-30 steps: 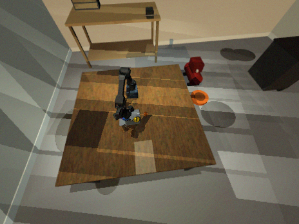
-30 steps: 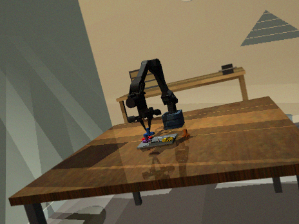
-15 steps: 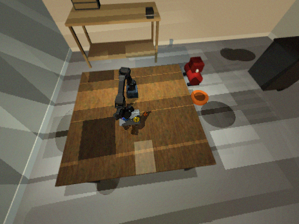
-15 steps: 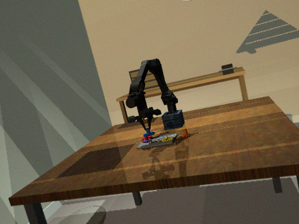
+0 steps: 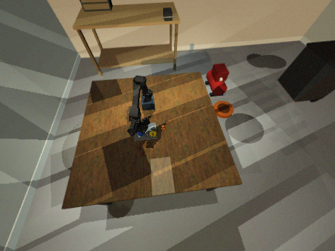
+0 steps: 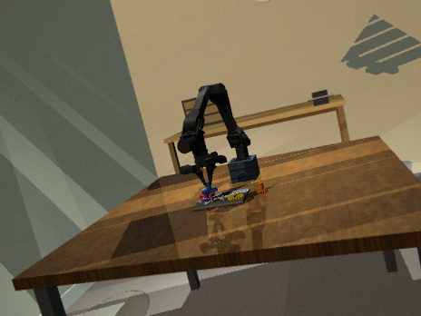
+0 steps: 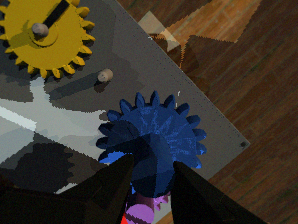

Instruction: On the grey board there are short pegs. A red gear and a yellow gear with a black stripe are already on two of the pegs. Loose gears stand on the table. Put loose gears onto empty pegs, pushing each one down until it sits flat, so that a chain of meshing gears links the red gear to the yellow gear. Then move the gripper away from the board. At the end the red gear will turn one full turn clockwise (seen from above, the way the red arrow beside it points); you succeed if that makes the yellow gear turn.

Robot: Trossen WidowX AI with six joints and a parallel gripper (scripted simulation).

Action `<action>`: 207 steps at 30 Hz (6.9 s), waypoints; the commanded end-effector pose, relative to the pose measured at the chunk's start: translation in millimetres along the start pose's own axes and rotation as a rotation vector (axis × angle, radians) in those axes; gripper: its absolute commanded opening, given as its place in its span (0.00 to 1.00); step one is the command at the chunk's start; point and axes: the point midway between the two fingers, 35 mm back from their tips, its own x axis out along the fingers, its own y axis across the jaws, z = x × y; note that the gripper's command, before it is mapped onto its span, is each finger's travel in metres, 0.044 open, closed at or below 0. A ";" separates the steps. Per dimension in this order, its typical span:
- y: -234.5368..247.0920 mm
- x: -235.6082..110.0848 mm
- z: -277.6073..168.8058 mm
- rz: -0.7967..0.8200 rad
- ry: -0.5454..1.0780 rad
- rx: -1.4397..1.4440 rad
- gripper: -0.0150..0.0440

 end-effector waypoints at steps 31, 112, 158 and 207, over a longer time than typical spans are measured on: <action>0.9 36.3 -1.4 0.005 0.002 0.183 0.25; 196.3 5.6 70.3 0.024 0.011 1.366 1.00; 197.1 49.7 70.8 0.024 0.012 1.366 0.37; 194.6 -52.1 81.6 0.024 -0.007 1.367 0.25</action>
